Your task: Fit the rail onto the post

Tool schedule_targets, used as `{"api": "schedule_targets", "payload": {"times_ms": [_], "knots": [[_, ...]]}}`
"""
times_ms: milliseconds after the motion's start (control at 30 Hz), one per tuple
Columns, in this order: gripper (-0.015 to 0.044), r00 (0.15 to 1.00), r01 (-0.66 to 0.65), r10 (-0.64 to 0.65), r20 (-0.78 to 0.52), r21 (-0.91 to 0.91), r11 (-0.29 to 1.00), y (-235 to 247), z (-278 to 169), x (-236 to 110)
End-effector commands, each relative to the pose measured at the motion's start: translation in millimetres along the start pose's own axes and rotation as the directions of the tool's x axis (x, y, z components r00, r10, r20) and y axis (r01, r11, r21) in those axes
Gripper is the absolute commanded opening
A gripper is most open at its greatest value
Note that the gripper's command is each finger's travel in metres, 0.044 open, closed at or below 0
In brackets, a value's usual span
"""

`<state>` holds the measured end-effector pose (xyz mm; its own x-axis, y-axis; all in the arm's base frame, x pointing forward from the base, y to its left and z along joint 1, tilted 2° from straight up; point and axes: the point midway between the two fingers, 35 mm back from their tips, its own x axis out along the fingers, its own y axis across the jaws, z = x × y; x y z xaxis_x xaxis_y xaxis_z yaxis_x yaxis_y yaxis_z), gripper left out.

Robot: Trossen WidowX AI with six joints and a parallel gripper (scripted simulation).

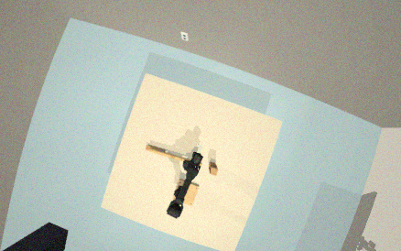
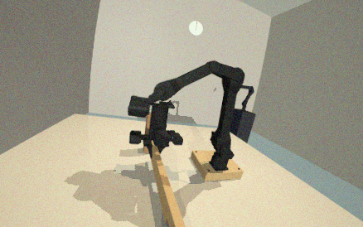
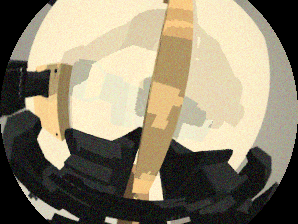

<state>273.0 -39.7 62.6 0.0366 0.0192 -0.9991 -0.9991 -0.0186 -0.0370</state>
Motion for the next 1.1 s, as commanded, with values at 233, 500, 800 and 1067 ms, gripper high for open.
{"api": "schedule_targets", "payload": {"times_ms": [233, 500, 800, 1067], "knots": [[0.0, 1.0, 0.005, -0.005, 0.0, 0.001, 1.0, -0.4, -0.1, 1.1], [0.0, 1.0, 0.005, -0.005, 0.0, 0.001, 1.0, -0.2, -1.5, 1.0], [0.0, 1.0, 0.005, -0.005, 0.0, 0.001, 1.0, 0.2, -4.2, 0.1], [0.0, 1.0, 0.005, -0.005, -0.001, 0.001, 1.0, 0.3, -6.5, -0.9]]}}
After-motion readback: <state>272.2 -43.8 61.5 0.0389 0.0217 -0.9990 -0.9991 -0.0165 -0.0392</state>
